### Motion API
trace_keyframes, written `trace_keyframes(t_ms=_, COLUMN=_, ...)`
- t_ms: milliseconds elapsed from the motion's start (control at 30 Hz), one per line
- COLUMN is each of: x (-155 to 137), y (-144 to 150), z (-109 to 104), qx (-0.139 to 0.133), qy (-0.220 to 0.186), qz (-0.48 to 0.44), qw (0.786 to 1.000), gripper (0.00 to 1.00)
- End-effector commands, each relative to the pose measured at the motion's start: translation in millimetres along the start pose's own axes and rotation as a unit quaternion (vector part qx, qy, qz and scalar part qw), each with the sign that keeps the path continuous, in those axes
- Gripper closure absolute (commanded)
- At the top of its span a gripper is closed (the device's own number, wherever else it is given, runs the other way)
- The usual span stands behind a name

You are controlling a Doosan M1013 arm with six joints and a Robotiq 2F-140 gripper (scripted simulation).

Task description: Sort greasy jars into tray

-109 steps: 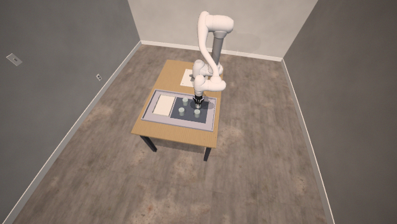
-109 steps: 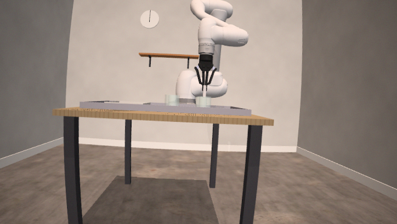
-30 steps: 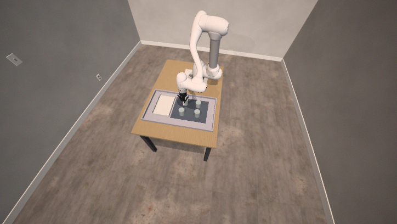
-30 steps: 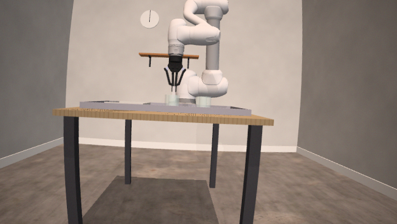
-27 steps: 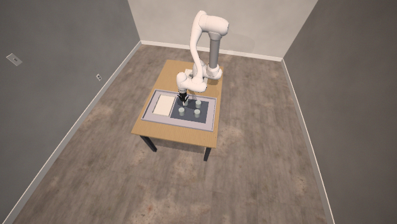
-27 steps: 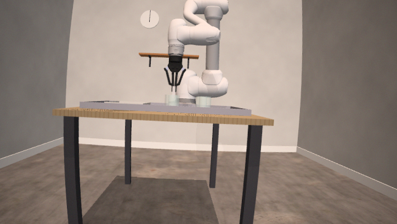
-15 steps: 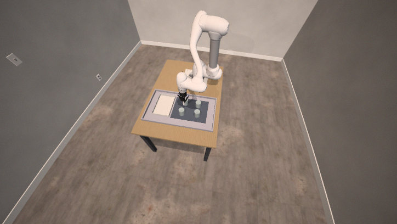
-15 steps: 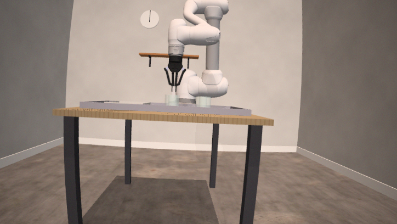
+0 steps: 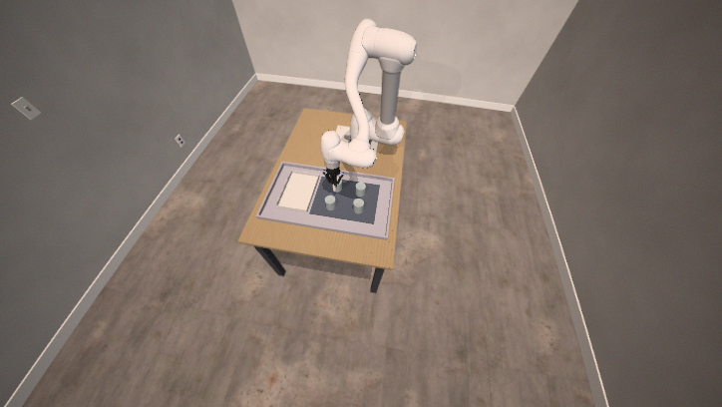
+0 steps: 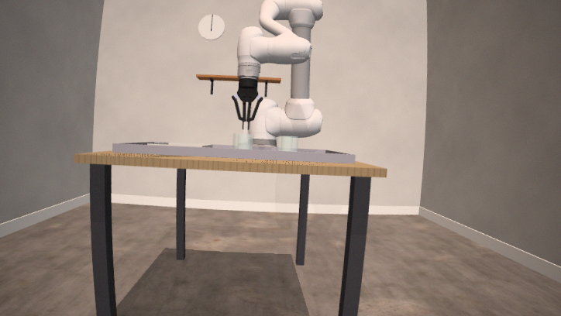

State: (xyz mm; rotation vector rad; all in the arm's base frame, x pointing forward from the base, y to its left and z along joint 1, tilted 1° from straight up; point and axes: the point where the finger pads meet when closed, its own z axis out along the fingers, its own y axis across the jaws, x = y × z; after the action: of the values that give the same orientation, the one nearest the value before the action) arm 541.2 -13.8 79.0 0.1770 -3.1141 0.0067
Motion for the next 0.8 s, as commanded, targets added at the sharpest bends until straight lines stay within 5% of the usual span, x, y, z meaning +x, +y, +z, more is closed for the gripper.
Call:
trace_keyframes(t_ms=0, x=0.3, y=0.0, z=-0.1, qx=0.000, qy=0.000, qz=0.000, qw=1.000, gripper=1.00)
trace_keyframes(t_ms=767, x=2.8, y=0.0, z=-0.1, qx=0.000, qy=0.000, qz=0.000, qw=1.000, gripper=1.00)
